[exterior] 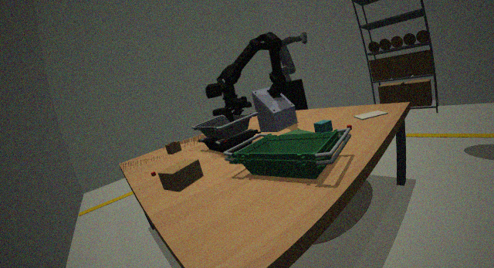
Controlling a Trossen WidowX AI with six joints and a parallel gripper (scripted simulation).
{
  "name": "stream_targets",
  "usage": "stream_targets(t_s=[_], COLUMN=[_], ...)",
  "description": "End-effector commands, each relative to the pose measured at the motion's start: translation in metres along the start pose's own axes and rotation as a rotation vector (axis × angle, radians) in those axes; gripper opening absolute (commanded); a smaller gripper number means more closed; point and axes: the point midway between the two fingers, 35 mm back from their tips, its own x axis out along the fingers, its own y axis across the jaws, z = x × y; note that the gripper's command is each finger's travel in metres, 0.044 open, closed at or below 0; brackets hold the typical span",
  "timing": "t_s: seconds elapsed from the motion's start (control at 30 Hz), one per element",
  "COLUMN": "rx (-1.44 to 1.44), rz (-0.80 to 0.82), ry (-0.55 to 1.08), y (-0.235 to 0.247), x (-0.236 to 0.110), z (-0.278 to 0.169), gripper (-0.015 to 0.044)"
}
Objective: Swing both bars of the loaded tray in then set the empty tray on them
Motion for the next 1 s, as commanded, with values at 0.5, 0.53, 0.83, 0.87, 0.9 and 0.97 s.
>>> stream_targets(t_s=[0.5, 0.53, 0.83, 0.87, 0.9, 0.97], rx=[0.012, 0.012, 0.012, 0.012, 0.012, 0.012], rz=[0.022, 0.022, 0.022, 0.022, 0.022, 0.022], ry=[-0.002, -0.002, -0.002, -0.002, -0.002, -0.002], y=[0.0052, 0.0052, 0.0052, 0.0052, 0.0052, 0.0052], x=[0.0048, 0.0048, 0.0048, 0.0048, 0.0048, 0.0048], z=[0.0013, 0.0013, 0.0013, 0.0013, 0.0013, 0.0013], gripper=[0.0029, 0.0044, 0.0176, 0.0191, 0.0205, 0.0235])
